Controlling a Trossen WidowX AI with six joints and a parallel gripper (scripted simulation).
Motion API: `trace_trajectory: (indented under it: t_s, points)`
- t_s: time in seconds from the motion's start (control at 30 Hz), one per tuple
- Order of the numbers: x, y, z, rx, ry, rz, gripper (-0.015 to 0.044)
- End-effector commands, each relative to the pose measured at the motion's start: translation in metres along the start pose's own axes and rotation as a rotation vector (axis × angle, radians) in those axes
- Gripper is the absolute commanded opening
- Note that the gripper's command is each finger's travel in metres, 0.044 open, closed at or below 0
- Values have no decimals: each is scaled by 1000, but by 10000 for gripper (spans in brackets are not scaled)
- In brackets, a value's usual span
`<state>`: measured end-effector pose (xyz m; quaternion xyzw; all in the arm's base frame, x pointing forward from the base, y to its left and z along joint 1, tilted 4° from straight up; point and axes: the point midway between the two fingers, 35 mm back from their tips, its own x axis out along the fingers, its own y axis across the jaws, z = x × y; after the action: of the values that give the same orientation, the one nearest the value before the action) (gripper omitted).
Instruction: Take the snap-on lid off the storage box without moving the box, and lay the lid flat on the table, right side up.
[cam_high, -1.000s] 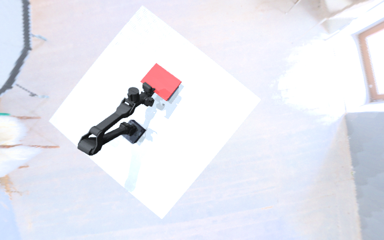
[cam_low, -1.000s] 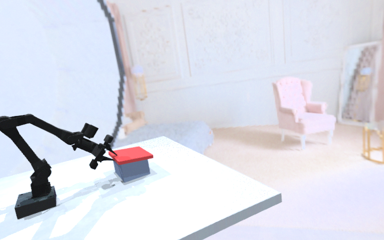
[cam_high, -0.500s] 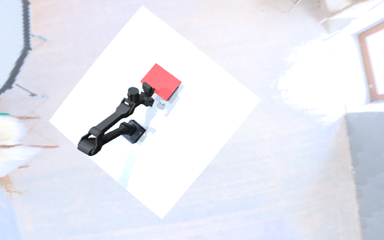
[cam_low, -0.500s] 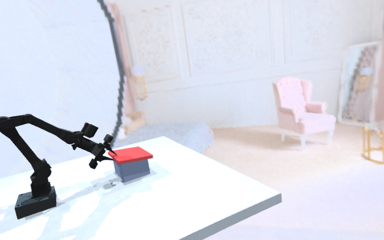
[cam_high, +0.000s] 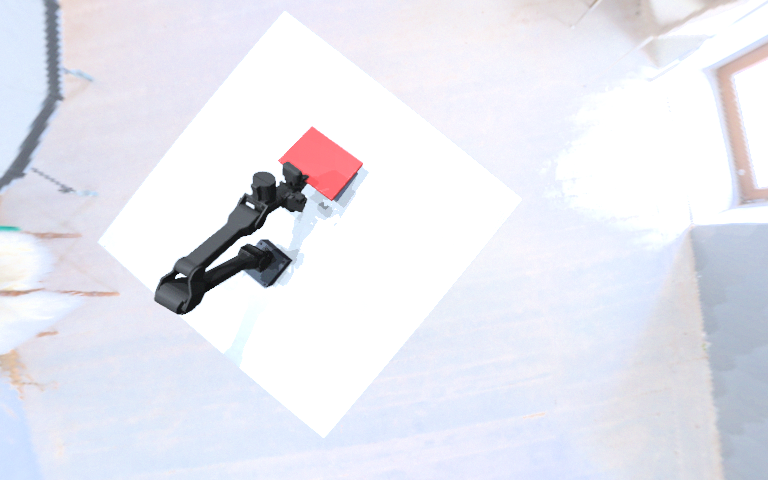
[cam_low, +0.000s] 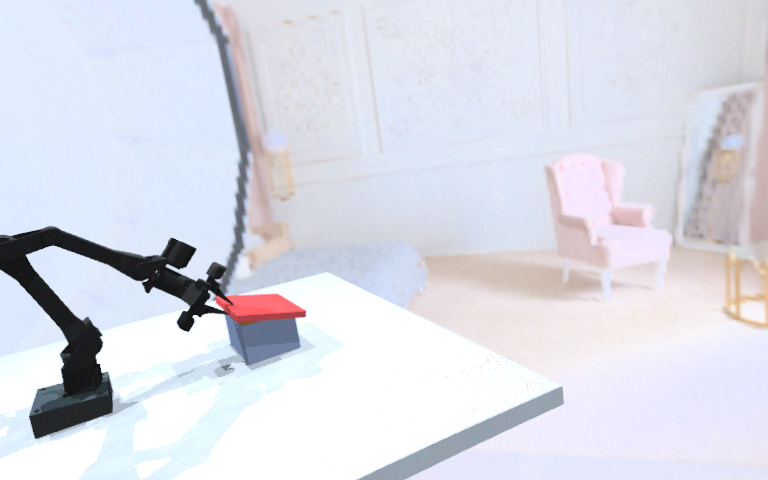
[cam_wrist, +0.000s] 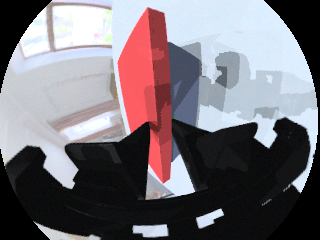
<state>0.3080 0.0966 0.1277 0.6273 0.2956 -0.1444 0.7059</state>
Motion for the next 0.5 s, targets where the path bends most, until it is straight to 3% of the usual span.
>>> trace_trajectory:
  t_s: [0.0, 0.47]
  points:
    - [-6, 13, 0, 1, 2, 21, 0]
    - [-13, 31, 0, 1, 2, 22, 0]
